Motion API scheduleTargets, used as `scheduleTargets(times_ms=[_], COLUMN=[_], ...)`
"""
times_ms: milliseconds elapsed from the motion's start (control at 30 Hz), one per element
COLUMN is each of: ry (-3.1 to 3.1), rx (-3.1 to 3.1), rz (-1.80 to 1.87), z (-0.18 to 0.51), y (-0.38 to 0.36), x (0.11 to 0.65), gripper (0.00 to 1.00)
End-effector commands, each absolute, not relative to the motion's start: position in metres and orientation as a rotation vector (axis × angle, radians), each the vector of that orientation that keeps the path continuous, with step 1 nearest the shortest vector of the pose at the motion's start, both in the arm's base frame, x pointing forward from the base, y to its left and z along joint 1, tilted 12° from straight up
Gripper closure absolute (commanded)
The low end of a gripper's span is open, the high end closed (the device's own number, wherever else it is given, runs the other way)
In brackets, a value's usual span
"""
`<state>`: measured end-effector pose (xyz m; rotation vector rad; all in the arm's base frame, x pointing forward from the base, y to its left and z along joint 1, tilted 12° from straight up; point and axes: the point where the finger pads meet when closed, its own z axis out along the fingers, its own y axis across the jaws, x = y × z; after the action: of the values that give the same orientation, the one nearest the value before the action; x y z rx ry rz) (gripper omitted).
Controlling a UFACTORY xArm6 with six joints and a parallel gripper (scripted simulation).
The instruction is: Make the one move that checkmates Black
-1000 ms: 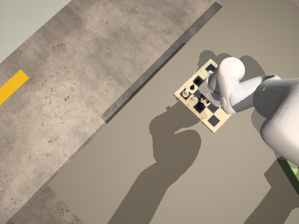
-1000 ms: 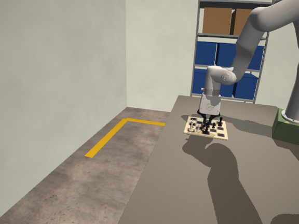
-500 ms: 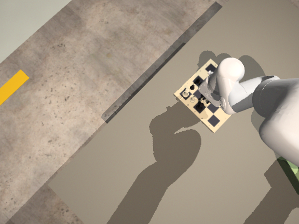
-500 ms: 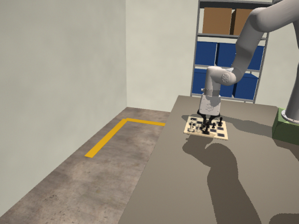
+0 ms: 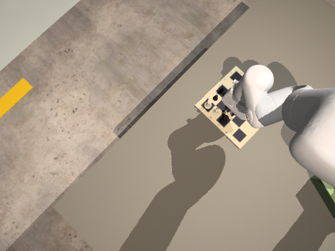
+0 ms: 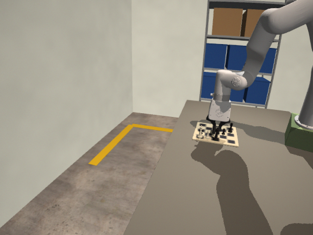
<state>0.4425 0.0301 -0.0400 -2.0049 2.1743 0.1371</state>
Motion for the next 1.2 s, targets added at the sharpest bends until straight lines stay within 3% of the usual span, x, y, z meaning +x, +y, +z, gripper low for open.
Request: scheduleTargets(times_ms=[0, 933, 967, 1033, 1067, 1133, 1167], ry=[2.173, 2.173, 2.173, 2.173, 2.173, 2.173, 2.173], rx=[-2.003, -2.003, -2.003, -2.003, -2.003, -2.003, -2.003], rz=[0.133, 0.133, 0.133, 0.133, 0.133, 0.133, 0.133], z=[-0.0389, -0.0389, -0.0389, -0.0389, -0.0389, -0.0389, -0.0389], y=[0.03, 0.03, 0.03, 0.03, 0.03, 0.03, 0.03], x=[0.4439, 0.4439, 0.4439, 0.4439, 0.4439, 0.4439, 0.4439], gripper=[1.0, 1.0, 0.92, 0.92, 0.83, 0.83, 0.75])
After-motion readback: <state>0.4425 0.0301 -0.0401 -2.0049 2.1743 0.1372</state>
